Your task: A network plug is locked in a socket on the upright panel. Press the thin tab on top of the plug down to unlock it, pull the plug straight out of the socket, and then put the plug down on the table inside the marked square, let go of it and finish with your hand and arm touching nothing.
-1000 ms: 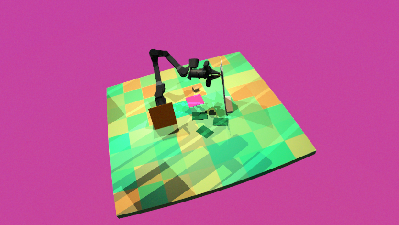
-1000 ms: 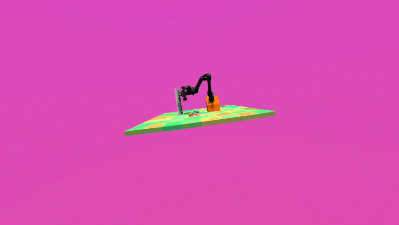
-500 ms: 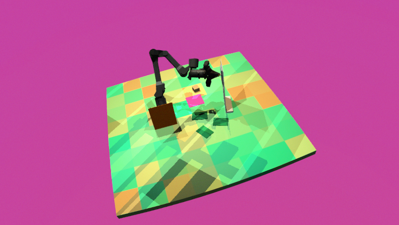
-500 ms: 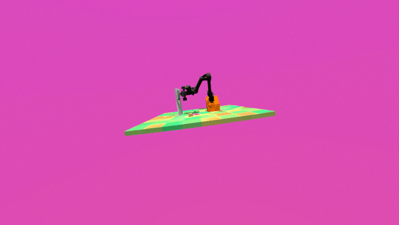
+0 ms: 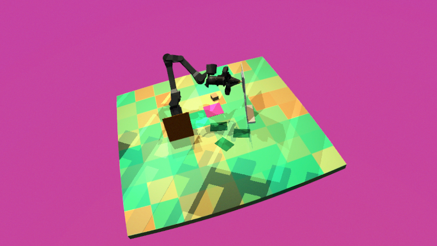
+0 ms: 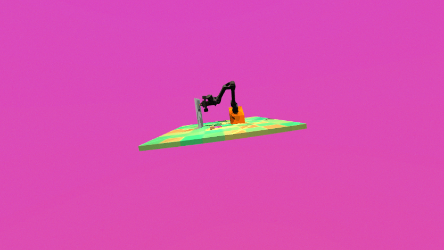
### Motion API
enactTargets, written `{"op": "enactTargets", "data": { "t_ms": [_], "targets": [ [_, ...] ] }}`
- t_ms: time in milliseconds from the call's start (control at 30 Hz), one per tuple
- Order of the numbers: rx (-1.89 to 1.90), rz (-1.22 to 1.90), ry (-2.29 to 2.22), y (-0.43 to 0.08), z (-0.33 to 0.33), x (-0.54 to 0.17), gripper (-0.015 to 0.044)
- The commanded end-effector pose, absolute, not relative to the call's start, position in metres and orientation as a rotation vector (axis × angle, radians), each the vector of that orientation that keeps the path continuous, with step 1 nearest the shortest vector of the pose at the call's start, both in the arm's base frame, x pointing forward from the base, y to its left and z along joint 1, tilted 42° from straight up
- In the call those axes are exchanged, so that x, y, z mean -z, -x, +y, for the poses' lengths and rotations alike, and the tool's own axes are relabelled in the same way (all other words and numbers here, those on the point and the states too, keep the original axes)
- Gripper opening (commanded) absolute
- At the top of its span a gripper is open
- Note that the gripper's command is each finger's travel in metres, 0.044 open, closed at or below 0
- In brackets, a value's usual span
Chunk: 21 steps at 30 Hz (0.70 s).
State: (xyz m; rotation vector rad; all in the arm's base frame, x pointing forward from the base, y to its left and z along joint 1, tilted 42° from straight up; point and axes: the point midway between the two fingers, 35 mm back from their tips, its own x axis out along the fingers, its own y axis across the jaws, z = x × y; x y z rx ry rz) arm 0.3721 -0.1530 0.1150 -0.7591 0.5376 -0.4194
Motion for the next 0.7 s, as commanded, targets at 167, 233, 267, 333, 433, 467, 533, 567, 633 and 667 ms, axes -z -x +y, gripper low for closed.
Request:
{"op": "enactTargets", "data": {
  "t_ms": [167, 233, 267, 333, 433, 467, 533, 567, 633, 667],
  "targets": [
    [0.414, 0.537, 0.763, -0.367, -0.151, -0.116, 0.0],
    [0.414, 0.537, 0.763, -0.366, -0.15, -0.116, 0.0],
    [0.414, 0.537, 0.763, -0.365, -0.15, -0.116, 0.0],
    [0.414, 0.537, 0.763, -0.364, -0.15, -0.116, 0.0],
    [0.414, 0.537, 0.763, -0.362, -0.149, -0.116, 0.0],
    [0.414, 0.537, 0.763, -0.362, -0.149, -0.116, 0.0],
    [0.414, 0.537, 0.763, -0.361, -0.149, -0.116, 0.0],
    [0.414, 0.537, 0.763, -0.36, -0.148, -0.116, 0.0],
    [0.414, 0.537, 0.763, -0.359, -0.148, -0.117, 0.0],
    [0.414, 0.537, 0.763, -0.359, -0.148, -0.117, 0.0]
  ]
}}
